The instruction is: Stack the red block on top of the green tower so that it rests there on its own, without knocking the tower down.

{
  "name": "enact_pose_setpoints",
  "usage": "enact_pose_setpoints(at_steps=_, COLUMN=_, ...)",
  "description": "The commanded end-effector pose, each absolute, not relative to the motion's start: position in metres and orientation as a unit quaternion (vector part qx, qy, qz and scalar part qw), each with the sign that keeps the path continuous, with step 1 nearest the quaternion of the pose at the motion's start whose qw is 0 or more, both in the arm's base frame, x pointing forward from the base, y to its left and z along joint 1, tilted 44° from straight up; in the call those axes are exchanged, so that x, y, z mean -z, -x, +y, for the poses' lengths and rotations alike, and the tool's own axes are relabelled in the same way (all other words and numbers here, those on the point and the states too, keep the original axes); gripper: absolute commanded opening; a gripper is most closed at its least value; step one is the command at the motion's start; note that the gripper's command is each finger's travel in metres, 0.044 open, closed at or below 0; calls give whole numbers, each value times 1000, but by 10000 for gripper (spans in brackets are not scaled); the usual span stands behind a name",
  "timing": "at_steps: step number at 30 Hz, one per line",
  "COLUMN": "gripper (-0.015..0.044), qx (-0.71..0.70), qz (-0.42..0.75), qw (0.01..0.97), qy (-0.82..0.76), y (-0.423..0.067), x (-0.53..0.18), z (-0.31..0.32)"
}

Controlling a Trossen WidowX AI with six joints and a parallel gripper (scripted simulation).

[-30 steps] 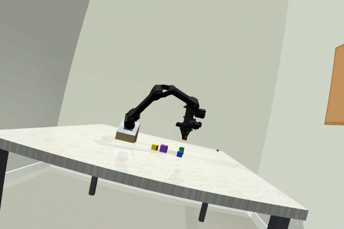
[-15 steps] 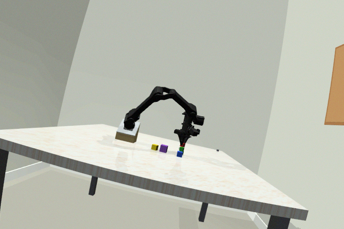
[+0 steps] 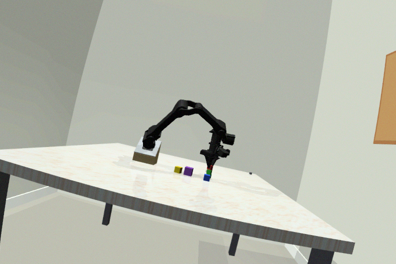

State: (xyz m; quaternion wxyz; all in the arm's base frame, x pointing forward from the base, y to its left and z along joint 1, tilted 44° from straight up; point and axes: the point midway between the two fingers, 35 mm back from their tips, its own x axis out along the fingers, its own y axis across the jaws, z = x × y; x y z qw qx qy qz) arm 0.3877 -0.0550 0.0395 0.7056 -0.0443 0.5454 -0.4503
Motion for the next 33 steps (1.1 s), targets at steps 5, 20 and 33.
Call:
enact_pose_setpoints(at_steps=5, gripper=0, qx=450, qz=546, qw=705, qy=48, y=-387, x=-39, z=-56)
enact_pose_setpoints(at_steps=20, gripper=79, qx=450, qz=546, qw=705, qy=46, y=-387, x=-39, z=-55)
enact_pose_setpoints(at_steps=33, gripper=420, qx=450, qz=546, qw=705, qy=46, y=-387, x=-39, z=-55)
